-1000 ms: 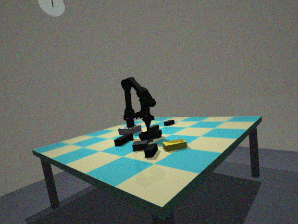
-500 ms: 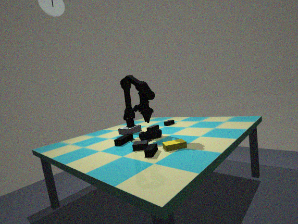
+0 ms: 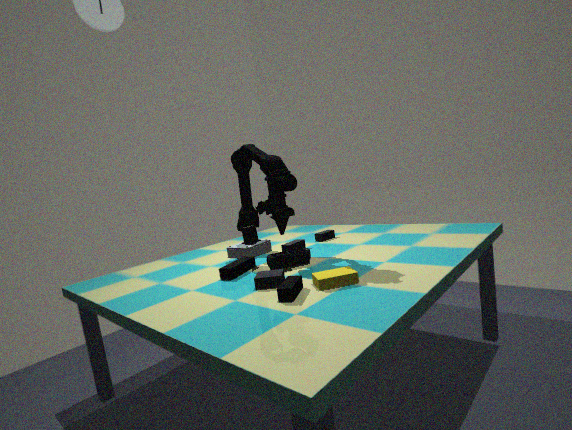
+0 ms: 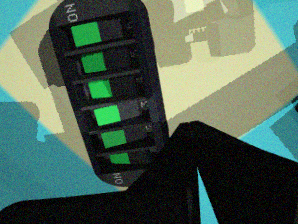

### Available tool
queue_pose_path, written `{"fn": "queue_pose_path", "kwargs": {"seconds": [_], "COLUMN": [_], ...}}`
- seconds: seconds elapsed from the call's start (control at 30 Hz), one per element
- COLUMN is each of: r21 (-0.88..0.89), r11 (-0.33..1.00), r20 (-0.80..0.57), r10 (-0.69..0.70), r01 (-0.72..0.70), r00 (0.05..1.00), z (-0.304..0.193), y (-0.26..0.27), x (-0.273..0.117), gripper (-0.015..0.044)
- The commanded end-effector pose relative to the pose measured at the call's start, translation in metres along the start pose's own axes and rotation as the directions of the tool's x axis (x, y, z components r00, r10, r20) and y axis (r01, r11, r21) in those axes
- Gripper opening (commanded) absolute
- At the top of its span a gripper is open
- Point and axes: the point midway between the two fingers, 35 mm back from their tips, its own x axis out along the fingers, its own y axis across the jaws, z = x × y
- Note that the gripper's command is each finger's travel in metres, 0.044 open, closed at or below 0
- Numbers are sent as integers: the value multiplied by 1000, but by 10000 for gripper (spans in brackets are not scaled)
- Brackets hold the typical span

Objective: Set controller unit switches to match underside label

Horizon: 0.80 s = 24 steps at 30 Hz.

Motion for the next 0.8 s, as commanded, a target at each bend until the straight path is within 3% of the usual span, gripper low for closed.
{"fn": "queue_pose_path", "kwargs": {"seconds": [0.0,0.03,0.6,0.67,0.77], "r21": [3,3,0,0,0], "r11": [1000,1000,1000,1000,1000], "r20": [-1,-1,0,0,4], "r10": [2,2,0,0,-19], "r01": [-2,-2,0,0,19], "r00": [1000,1000,1000,1000,1000], "z": [0,0,0,0,2], "y": [0,0,0,0,9], "x": [-1,-1,0,0,0], "gripper": [0,0,440,440,361]}}
